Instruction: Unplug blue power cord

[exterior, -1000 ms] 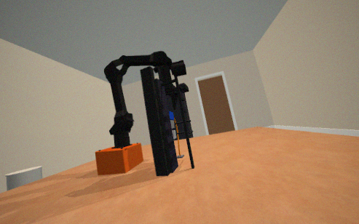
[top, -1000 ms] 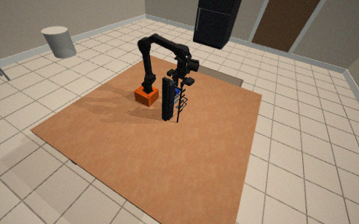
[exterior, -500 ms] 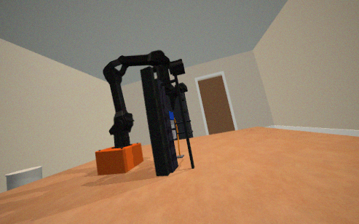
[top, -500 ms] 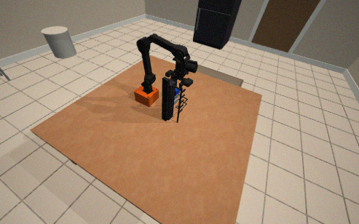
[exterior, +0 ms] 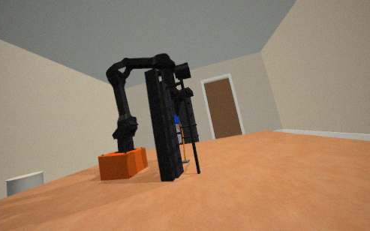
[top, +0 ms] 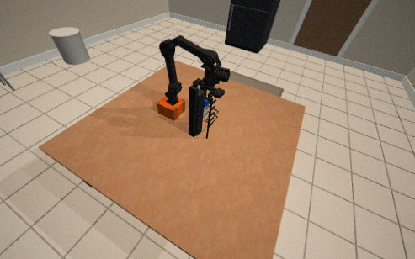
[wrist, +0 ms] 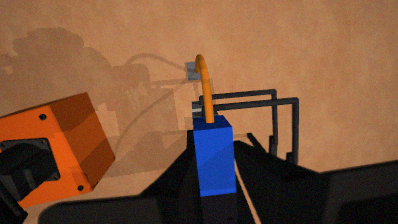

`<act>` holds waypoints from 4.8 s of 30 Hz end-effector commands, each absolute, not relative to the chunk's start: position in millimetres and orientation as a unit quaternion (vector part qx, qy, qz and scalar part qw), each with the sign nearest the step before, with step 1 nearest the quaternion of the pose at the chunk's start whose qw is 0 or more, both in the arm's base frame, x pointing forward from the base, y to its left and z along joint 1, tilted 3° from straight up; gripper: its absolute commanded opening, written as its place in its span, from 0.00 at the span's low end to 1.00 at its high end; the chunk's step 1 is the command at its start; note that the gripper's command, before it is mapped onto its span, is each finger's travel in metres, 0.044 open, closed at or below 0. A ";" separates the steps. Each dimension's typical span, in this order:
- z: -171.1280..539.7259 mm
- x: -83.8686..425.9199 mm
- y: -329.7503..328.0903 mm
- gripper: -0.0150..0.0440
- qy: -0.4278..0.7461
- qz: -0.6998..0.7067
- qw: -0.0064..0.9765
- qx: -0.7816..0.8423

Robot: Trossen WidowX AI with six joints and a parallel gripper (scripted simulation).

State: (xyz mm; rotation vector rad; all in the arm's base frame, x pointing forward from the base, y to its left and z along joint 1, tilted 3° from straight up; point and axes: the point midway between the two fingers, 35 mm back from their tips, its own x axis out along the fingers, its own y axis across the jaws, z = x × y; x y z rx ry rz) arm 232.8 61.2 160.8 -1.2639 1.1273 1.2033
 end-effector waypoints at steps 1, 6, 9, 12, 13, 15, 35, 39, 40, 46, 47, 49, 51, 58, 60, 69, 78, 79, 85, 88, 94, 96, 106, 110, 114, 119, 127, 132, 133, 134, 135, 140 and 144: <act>161.0 233.4 61.2 0.31 0.467 0.498 0.508 -0.525; 161.0 233.4 61.2 0.26 0.467 0.498 0.508 -0.525; 161.1 233.6 62.6 0.25 0.467 0.498 0.508 -0.525; 161.2 233.9 66.3 0.25 0.467 0.498 0.508 -0.525; 161.3 234.0 67.8 0.25 0.467 0.499 0.508 -0.525; 161.4 234.2 70.8 0.25 0.467 0.499 0.508 -0.524; 162.5 234.0 101.9 0.25 0.466 0.501 0.508 -0.524; 162.8 233.2 108.3 0.25 0.466 0.501 0.508 -0.523; 162.9 233.0 109.8 0.25 0.466 0.501 0.508 -0.523; 163.6 231.3 119.4 0.25 0.465 0.502 0.508 -0.523; 163.8 230.9 121.0 0.25 0.465 0.502 0.508 -0.523; 164.2 230.2 124.2 0.25 0.465 0.502 0.508 -0.523; 160.4 230.2 108.4 0.30 0.479 0.494 0.509 -0.517; 160.4 230.2 108.4 0.53 0.479 0.494 0.509 -0.517; 160.4 230.2 108.4 0.53 0.479 0.494 0.509 -0.517; 171.4 229.7 109.0 0.53 0.465 0.502 0.508 -0.523; 171.4 229.7 109.0 0.53 0.465 0.502 0.508 -0.523; 171.4 229.7 108.7 0.53 0.465 0.502 0.508 -0.523; 171.3 230.5 101.8 0.53 0.465 0.502 0.507 -0.523; 171.2 231.0 97.0 0.53 0.466 0.502 0.507 -0.524; 171.0 231.6 87.3 0.53 0.466 0.502 0.507 -0.524; 171.0 231.7 84.1 0.53 0.466 0.502 0.507 -0.524; 170.6 231.6 68.3 0.53 0.466 0.501 0.507 -0.524; 170.4 231.3 63.2 0.53 0.466 0.501 0.507 -0.524; 169.7 231.3 63.0 0.53 0.466 0.501 0.507 -0.524; 164.0 231.8 63.1 0.53 0.466 0.501 0.507 -0.524; 158.5 232.1 63.2 0.53 0.466 0.501 0.507 -0.524; 161.0 233.3 63.1 0.38 0.467 0.498 0.508 -0.525; 161.0 233.3 63.1 0.37 0.467 0.498 0.508 -0.525; 161.0 233.3 63.1 0.36 0.467 0.498 0.508 -0.525; 161.0 233.3 63.1 0.35 0.467 0.498 0.508 -0.525; 161.0 233.3 63.1 0.29 0.467 0.498 0.508 -0.525; 161.1 233.5 65.6 0.25 0.467 0.498 0.508 -0.525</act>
